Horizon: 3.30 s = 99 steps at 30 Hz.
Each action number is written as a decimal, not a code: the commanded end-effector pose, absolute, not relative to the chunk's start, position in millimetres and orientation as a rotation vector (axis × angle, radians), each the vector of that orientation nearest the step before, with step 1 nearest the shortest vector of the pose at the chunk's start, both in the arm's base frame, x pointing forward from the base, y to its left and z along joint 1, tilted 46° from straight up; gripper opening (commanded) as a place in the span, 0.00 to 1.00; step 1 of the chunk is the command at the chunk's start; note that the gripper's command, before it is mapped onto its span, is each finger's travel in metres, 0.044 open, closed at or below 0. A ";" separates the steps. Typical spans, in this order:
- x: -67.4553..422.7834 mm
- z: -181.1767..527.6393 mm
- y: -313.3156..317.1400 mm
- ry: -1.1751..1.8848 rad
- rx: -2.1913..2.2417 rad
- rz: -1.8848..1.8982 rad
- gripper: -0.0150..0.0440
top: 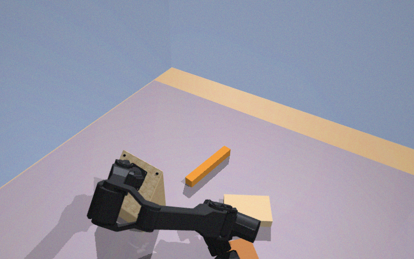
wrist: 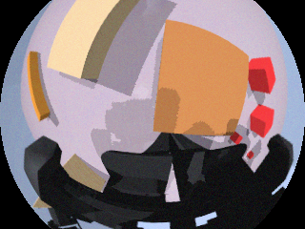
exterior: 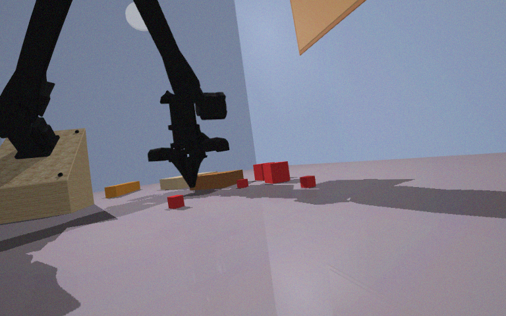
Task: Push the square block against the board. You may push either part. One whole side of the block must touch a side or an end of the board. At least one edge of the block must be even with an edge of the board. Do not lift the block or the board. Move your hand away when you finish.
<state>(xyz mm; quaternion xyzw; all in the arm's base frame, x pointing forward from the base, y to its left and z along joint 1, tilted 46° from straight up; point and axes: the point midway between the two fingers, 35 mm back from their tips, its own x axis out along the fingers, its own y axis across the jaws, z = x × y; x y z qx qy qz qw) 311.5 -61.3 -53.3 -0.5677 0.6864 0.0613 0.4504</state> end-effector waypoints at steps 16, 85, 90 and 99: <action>330.9 -68.4 -46.6 1.696 -1.393 0.153 0.25; 363.2 4.8 -38.6 1.500 -0.786 -0.480 0.25; 374.7 6.5 -39.5 1.437 -0.650 -0.599 0.25; 394.4 10.4 -41.3 1.309 -0.409 -0.800 0.25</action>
